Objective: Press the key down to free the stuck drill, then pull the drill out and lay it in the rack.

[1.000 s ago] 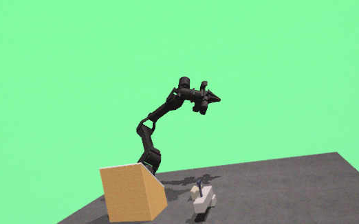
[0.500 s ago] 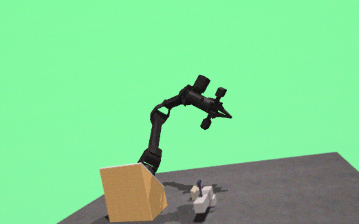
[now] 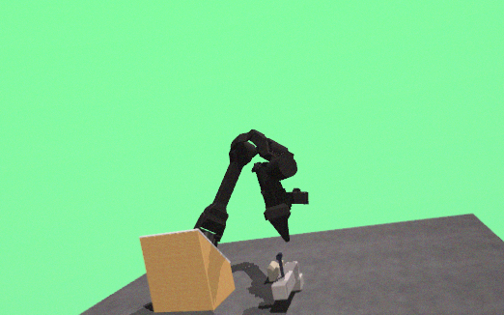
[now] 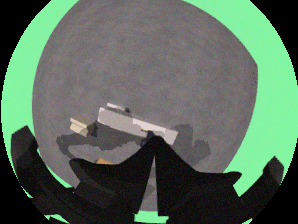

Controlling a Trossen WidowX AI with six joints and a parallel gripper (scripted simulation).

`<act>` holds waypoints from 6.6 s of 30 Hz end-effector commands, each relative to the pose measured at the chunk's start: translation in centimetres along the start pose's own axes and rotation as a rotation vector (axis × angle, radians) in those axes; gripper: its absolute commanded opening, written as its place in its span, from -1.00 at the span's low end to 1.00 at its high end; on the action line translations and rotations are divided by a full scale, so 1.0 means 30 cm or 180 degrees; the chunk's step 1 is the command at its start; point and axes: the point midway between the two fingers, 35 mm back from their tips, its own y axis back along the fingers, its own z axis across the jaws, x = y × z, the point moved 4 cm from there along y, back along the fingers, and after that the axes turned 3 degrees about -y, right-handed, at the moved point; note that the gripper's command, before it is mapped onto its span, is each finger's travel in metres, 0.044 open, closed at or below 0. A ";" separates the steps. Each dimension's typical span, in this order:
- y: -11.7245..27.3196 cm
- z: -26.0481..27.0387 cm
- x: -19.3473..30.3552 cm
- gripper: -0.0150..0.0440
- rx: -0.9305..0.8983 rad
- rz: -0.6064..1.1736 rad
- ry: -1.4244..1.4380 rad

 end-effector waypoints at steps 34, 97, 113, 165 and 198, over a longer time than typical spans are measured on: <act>-0.124 -0.014 0.082 -0.49 -0.0297 0.0389 -0.0634; -0.196 -0.002 0.112 -0.49 -0.0300 0.0389 -0.0635; -0.031 -0.038 0.071 0.13 -0.0288 0.0390 -0.0636; -0.344 0.515 0.035 1.00 -0.0545 0.0050 0.4349; -0.413 0.506 0.047 -0.38 -0.0541 0.0057 0.4367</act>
